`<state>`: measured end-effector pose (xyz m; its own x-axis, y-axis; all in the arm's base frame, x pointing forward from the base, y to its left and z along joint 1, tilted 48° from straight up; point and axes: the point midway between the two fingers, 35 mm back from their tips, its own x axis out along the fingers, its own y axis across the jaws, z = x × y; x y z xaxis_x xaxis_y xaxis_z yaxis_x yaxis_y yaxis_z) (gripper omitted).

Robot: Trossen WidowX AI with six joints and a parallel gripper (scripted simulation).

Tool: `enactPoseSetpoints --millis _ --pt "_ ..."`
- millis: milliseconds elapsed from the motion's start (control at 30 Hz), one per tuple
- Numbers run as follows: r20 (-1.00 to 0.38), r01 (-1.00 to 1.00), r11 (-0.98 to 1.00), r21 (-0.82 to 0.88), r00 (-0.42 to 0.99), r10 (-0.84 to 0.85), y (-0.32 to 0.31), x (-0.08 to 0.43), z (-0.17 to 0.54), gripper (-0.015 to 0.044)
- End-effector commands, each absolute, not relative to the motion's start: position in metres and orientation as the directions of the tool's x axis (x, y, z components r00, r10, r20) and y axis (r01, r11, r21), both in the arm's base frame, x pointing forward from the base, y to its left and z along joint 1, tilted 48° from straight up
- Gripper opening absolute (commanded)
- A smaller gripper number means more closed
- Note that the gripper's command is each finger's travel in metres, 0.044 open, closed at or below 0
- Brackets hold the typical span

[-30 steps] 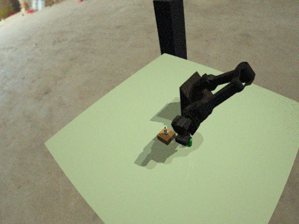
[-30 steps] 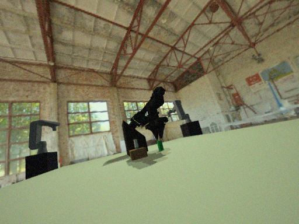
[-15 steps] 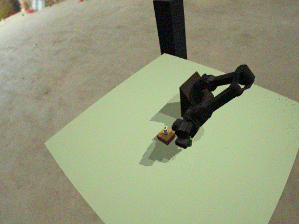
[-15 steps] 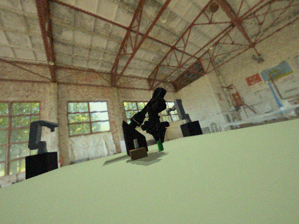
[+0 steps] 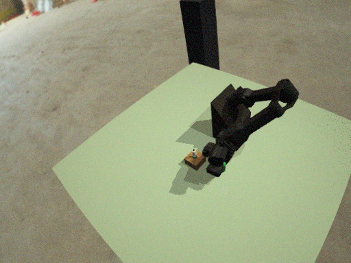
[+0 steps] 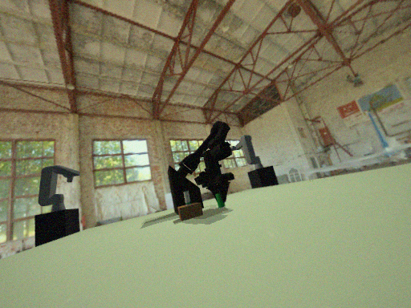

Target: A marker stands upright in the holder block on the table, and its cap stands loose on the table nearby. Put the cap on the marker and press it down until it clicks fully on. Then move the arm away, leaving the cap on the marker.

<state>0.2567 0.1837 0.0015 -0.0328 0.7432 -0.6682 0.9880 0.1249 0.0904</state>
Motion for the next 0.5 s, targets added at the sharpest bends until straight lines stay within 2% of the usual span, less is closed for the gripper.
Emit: enactPoseSetpoints --millis 0,33,333,433,467 --pt "-0.673 0.989 0.120 0.085 -0.032 0.739 0.1833 0.2559 -0.0006 0.0161" --pt "-0.673 0.989 0.120 0.085 -0.032 0.739 0.1833 0.2559 -0.0006 0.0135" --pt "-0.673 0.989 0.120 0.085 -0.032 0.739 0.1832 0.2558 -0.0006 0.0075" --pt "-0.673 0.989 0.120 0.085 -0.031 0.739 0.1806 0.2564 0.0016 0.0000" --pt "-0.674 0.989 0.120 0.085 -0.031 0.738 0.1788 0.2567 0.0031 0.0000"
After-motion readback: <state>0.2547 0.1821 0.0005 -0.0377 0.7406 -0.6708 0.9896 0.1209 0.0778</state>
